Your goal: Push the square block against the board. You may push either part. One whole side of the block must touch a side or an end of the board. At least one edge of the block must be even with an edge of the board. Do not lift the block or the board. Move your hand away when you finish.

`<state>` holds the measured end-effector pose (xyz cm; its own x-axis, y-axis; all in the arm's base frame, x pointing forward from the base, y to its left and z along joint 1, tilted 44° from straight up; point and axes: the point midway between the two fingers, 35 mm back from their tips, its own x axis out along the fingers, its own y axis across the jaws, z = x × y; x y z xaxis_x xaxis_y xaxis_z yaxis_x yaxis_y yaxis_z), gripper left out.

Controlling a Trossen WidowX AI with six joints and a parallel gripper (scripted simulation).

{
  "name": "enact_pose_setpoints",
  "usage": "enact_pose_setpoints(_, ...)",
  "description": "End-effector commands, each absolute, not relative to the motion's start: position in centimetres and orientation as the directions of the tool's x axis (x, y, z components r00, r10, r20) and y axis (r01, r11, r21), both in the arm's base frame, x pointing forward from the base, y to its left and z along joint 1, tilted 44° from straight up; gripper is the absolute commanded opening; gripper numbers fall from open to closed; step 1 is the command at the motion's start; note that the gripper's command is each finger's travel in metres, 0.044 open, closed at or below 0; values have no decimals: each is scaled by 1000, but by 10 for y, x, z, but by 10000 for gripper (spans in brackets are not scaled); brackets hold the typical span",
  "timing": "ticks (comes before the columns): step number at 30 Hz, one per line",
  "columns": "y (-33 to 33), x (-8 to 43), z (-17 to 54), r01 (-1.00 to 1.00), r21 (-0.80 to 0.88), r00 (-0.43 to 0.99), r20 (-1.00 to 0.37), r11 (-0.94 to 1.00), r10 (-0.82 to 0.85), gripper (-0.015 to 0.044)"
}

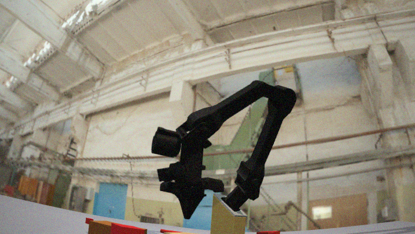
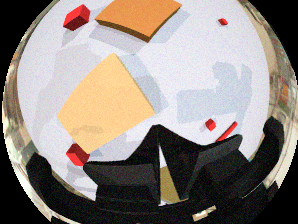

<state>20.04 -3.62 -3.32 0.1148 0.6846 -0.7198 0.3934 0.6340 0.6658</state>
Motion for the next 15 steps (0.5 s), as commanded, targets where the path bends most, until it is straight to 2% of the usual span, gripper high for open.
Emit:
enact_pose_setpoints(1, -30, 190, -30, 249, 685, 115, -723, 684, 682, 0)
enact_pose_setpoints(9, -19, 173, -27, -16, 685, 115, -722, 728, 682, 0)
enact_pose_setpoints(15, -18, 172, -26, -39, 683, 115, -722, 730, 682, 0)
